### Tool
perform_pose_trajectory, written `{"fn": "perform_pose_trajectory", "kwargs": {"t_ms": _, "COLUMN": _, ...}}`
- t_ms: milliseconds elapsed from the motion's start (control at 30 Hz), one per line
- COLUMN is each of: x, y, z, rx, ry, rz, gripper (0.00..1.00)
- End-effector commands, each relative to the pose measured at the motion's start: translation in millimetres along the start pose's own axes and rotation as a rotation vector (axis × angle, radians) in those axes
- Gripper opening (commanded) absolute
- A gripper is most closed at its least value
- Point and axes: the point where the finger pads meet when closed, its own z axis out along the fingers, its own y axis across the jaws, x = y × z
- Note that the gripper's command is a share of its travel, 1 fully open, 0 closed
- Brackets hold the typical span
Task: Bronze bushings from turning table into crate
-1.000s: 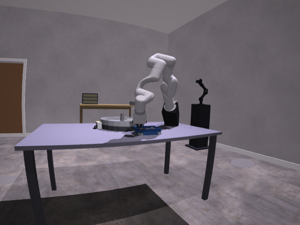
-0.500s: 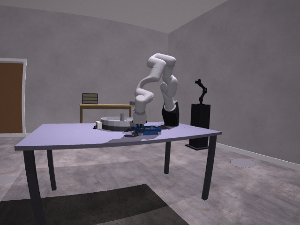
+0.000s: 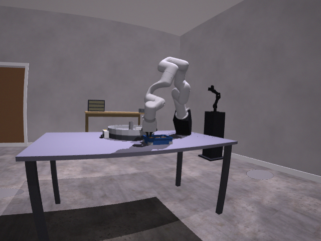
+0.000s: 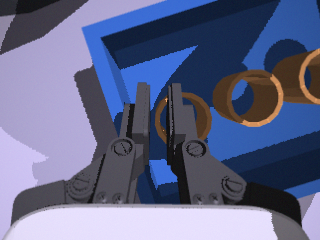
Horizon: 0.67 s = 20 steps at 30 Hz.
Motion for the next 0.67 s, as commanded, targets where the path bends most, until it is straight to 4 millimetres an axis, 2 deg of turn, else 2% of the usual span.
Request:
{"fn": "perform_pose_trajectory", "kwargs": {"t_ms": 0, "x": 6.0, "y": -0.9, "z": -8.5, "rx": 0.002, "ry": -0.002, "rz": 0.001, "gripper": 0.11}}
{"fn": "perform_pose_trajectory", "kwargs": {"t_ms": 133, "x": 9.9, "y": -0.9, "z": -13.1, "rx": 0.002, "ry": -0.002, "rz": 0.001, "gripper": 0.11}}
{"fn": "perform_pose_trajectory", "kwargs": {"t_ms": 367, "x": 28.6, "y": -0.9, "z": -35.2, "rx": 0.002, "ry": -0.002, "rz": 0.001, "gripper": 0.11}}
{"fn": "perform_pose_trajectory", "kwargs": {"t_ms": 633, "x": 28.6, "y": -0.9, "z": -35.2, "rx": 0.002, "ry": -0.002, "rz": 0.001, "gripper": 0.11}}
